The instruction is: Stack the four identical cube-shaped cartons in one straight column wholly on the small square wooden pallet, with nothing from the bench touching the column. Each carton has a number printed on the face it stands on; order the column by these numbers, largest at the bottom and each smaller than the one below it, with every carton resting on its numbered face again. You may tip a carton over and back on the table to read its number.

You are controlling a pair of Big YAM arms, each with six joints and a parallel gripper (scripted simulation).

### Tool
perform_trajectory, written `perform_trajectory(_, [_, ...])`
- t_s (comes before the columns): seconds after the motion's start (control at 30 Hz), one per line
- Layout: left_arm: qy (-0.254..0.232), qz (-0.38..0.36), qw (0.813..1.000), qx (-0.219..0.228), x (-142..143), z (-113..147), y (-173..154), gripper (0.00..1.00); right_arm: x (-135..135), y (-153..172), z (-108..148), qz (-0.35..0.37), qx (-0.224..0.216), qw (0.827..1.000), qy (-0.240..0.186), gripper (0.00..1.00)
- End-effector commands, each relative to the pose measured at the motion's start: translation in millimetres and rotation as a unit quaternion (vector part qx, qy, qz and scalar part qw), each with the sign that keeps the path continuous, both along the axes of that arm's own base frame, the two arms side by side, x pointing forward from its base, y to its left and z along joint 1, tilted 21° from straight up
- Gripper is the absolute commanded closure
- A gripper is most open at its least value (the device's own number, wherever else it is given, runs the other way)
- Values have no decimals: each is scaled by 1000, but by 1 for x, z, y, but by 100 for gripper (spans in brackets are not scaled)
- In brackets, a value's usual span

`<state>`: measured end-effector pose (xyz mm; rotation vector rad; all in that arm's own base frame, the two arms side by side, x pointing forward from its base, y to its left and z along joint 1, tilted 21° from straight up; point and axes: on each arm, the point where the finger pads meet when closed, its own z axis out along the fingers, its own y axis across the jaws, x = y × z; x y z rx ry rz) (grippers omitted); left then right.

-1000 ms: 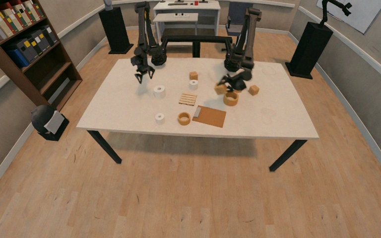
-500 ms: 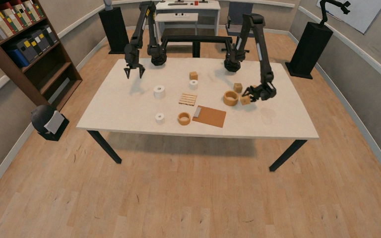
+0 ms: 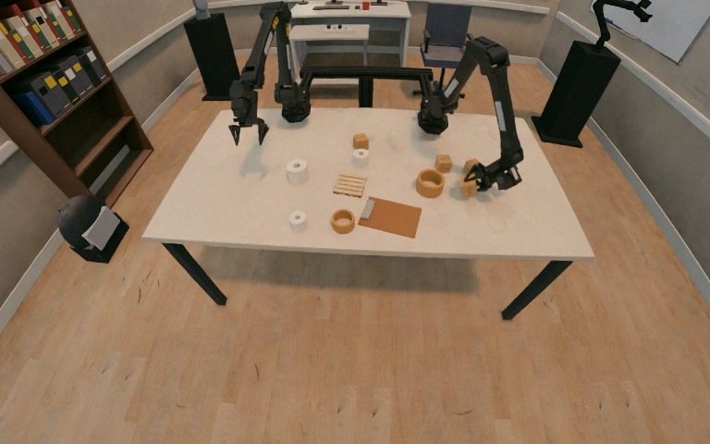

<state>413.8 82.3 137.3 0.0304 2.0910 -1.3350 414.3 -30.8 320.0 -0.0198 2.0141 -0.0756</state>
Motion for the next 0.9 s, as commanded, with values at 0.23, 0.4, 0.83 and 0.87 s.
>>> perform_trajectory(0.23, [2,-7,1000,-20,-6,6,13,46,5,-1,36,3,-10,1000,-24,0])
perform_trajectory(0.4, [25,8,1000,-16,-3,11,9,46,4,0,22,3,-10,1000,-17,0])
perform_trajectory(0.83, [57,115,986,104,-17,5,-4,46,4,0,22,3,-10,1000,-17,0])
perform_trajectory(0.87, [47,128,982,132,-16,5,-3,46,4,0,22,3,-10,1000,-17,0])
